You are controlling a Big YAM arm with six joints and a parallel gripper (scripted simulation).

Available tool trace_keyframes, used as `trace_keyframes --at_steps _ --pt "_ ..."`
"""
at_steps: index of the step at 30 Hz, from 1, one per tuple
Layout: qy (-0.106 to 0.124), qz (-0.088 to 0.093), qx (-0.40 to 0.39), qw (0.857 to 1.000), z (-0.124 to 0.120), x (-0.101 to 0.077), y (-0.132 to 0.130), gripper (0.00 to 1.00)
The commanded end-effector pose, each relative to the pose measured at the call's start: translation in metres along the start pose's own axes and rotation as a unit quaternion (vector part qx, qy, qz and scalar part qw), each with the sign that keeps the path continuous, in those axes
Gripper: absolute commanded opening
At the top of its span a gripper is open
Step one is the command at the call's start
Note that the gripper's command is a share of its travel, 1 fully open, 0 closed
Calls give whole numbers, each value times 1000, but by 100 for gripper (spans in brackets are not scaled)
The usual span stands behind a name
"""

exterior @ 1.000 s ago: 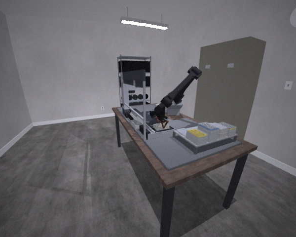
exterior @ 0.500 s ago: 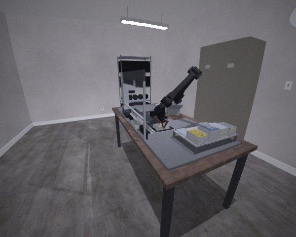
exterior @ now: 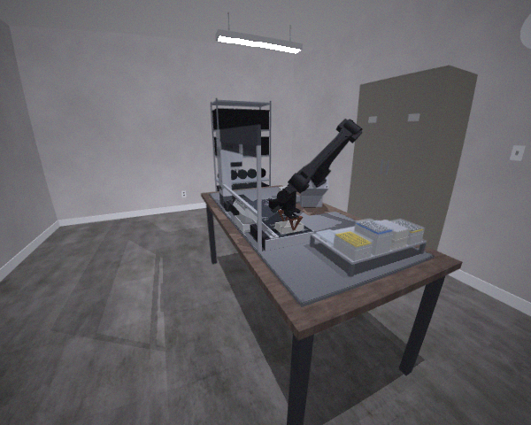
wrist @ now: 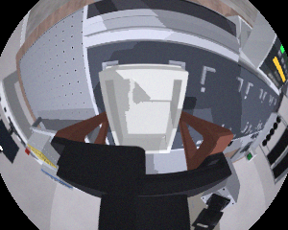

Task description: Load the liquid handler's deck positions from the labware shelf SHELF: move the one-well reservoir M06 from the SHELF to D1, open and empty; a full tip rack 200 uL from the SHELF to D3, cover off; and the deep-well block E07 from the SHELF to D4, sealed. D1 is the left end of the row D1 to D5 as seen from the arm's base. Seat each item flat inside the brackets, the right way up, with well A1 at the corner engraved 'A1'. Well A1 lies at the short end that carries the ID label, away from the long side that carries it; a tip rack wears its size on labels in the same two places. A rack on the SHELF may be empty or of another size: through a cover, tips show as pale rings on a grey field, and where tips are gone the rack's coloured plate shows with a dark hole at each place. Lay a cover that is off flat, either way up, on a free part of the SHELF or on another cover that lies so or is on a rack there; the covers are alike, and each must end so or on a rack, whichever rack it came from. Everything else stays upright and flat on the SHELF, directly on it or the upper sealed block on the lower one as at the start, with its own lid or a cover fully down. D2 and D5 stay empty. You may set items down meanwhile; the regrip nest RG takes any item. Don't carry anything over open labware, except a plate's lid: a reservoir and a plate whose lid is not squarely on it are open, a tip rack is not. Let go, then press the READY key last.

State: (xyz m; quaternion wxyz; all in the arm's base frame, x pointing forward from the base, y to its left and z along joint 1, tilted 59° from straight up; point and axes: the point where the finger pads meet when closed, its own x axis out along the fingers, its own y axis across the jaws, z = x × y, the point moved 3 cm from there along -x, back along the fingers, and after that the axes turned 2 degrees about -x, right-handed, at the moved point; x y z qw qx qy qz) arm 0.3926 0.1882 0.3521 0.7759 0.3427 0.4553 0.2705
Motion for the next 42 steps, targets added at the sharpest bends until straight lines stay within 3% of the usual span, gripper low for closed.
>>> trace_keyframes --at_steps 1,13,18,28,31,42 --pt "-12 6 -8 1000 6 -7 9 100" --pt "-10 5 -7 1000 1 -10 6 100" --pt "-24 10 -17 1000 12 -30 17 100" --pt "-24 10 -18 1000 11 -47 17 100" --pt "-19 6 -12 1000 6 -45 10 100" --pt "-25 9 -19 999 10 -67 18 100"
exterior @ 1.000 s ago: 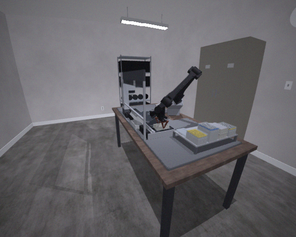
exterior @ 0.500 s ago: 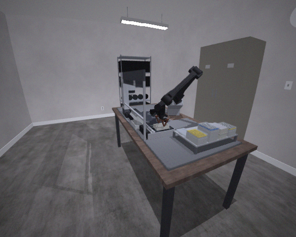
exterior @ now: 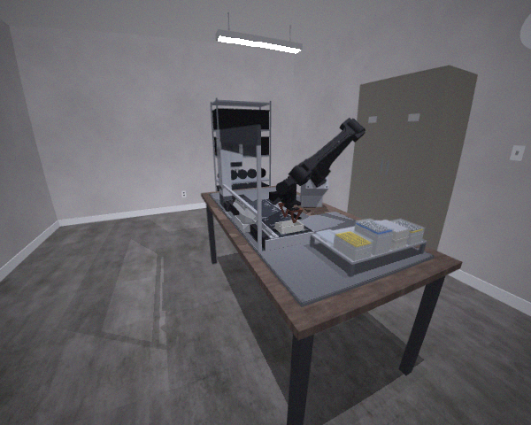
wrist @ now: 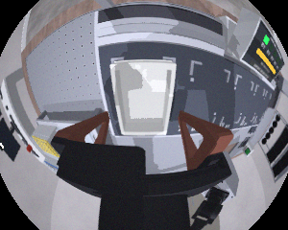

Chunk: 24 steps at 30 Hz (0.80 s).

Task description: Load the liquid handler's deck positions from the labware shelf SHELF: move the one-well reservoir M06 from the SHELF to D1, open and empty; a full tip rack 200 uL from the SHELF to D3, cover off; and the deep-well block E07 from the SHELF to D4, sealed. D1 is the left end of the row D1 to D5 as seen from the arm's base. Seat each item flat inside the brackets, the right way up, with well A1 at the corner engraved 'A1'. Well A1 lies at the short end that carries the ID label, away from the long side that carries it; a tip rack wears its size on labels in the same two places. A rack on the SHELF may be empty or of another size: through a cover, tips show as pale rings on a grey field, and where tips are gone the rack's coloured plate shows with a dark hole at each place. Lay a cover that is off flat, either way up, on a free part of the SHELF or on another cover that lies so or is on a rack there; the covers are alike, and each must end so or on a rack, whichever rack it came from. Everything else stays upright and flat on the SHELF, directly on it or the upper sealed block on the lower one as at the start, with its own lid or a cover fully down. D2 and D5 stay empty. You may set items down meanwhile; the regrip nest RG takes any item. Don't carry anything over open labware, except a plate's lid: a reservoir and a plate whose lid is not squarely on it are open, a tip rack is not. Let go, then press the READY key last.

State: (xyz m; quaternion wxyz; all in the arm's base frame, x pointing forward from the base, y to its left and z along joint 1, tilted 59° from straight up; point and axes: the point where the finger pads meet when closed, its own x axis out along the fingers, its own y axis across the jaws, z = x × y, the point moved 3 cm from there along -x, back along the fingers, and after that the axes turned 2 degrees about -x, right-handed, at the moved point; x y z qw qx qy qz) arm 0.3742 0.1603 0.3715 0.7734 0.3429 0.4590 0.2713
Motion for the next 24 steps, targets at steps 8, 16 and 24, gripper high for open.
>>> trace_keyframes --at_steps 8,16,24 --pt "-29 8 -21 999 11 -39 18 100" --pt "-29 8 -21 999 10 -52 18 100" --pt "-27 6 -19 999 8 -60 15 100"
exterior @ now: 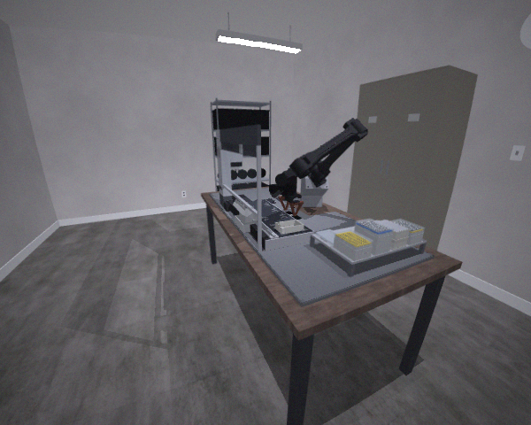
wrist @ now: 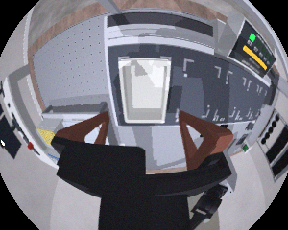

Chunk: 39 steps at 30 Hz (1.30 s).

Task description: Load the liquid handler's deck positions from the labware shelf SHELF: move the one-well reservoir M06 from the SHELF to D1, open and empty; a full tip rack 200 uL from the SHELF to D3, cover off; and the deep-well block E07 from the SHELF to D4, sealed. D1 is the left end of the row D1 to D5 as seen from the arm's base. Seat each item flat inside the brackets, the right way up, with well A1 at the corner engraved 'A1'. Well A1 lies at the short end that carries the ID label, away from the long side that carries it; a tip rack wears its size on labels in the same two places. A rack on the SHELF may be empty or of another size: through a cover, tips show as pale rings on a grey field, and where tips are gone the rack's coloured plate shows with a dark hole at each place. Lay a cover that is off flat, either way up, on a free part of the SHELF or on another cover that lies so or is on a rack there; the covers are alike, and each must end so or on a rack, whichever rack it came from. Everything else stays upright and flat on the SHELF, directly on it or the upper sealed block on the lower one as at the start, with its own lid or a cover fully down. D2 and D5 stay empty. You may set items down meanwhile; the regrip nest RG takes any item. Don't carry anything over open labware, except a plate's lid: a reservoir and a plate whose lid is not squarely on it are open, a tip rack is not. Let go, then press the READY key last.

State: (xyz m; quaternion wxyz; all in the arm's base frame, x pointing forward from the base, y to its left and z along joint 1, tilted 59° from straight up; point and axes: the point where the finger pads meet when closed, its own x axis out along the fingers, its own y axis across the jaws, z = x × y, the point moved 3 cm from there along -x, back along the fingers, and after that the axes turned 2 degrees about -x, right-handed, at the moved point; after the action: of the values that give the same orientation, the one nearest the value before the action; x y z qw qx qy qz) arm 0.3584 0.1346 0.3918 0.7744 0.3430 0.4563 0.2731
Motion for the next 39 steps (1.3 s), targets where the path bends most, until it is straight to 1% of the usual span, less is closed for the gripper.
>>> trace_keyframes --at_steps 1,13,15,16,18,24,30,32,33,36,39 --pt "-27 5 -20 999 10 -27 16 100" --pt "-27 4 -21 999 9 -47 16 100" --pt "-27 4 -21 999 9 -47 16 100" --pt "-21 1 -14 1000 4 -44 9 100" --pt "-27 4 -21 999 8 -52 16 100" --pt "-24 2 -18 1000 6 -59 13 100" --pt "-26 2 -21 999 7 -71 16 100" --pt "-26 2 -21 999 7 -71 16 100" --pt "-15 -2 -7 1000 -1 -64 2 100" --pt "-26 2 -21 999 7 -78 16 100" --pt "-26 2 -21 999 6 -83 16 100"
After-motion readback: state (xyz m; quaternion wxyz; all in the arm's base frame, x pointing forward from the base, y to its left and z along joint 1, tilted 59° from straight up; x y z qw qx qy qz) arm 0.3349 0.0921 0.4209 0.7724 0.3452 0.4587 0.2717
